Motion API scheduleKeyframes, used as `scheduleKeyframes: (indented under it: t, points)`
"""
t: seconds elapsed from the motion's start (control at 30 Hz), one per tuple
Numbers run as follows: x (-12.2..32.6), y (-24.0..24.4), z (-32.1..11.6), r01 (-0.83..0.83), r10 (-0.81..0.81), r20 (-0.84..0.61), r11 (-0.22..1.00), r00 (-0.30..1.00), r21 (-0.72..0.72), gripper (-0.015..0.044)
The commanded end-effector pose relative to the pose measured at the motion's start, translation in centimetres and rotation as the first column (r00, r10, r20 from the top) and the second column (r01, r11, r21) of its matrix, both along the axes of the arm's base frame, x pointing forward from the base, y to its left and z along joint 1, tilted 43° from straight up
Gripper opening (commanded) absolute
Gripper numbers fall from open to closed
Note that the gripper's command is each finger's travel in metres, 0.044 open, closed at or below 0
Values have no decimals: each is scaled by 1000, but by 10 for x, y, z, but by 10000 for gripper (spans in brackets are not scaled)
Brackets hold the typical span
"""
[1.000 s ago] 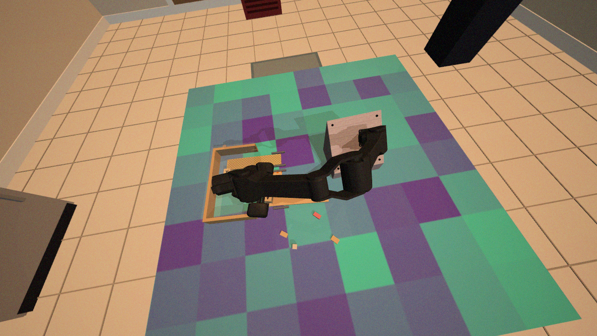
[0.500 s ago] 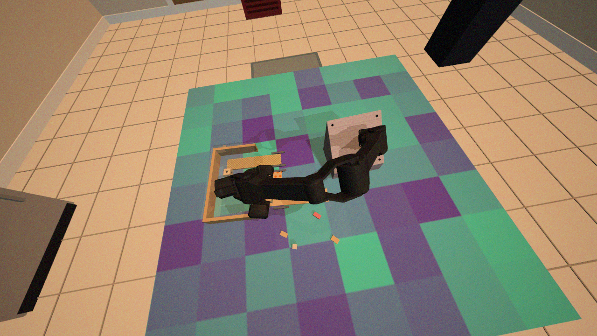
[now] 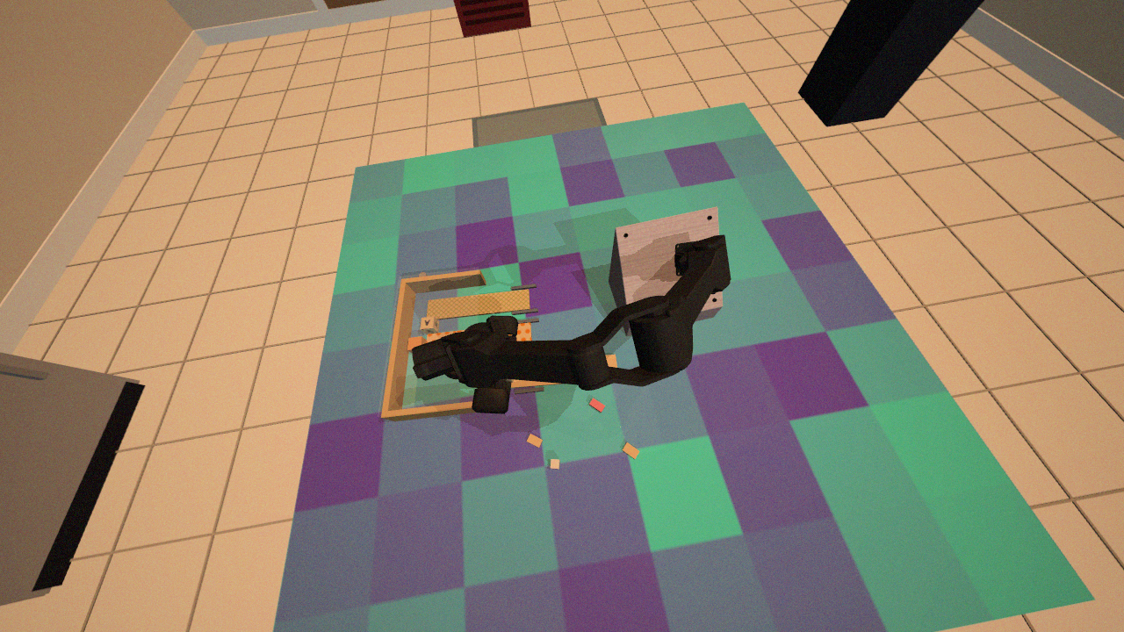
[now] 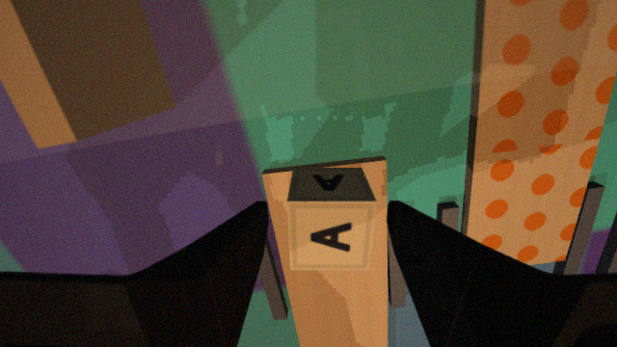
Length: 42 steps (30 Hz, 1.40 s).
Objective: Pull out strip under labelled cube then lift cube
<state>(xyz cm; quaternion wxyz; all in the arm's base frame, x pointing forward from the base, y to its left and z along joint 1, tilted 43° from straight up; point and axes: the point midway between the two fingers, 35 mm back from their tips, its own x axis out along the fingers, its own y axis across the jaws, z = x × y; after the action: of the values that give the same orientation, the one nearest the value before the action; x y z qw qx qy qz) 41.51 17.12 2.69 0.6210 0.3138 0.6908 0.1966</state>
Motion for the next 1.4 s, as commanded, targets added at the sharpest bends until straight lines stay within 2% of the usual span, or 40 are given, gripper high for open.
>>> scheduleKeyframes:
  t: [0.0,0.07,0.2,0.47,0.6,1.13,1.37]
  points:
    - [0,4,-5,5,-5,-2,1000,1000,0,250]
    - [-1,4,-5,5,-5,-2,1000,1000,0,250]
    - [-1,3,-3,-1,1,-1,1000,1000,0,145]
    - [-1,3,-3,-1,1,-1,1000,1000,0,92]
    - [-3,1,-2,-1,1,-1,1000,1000,0,0]
    - [-54,-40,15,4,-4,-4,1000,1000,-2,0]
    - [-61,-43,14,5,-5,-5,1000,1000,-3,0]
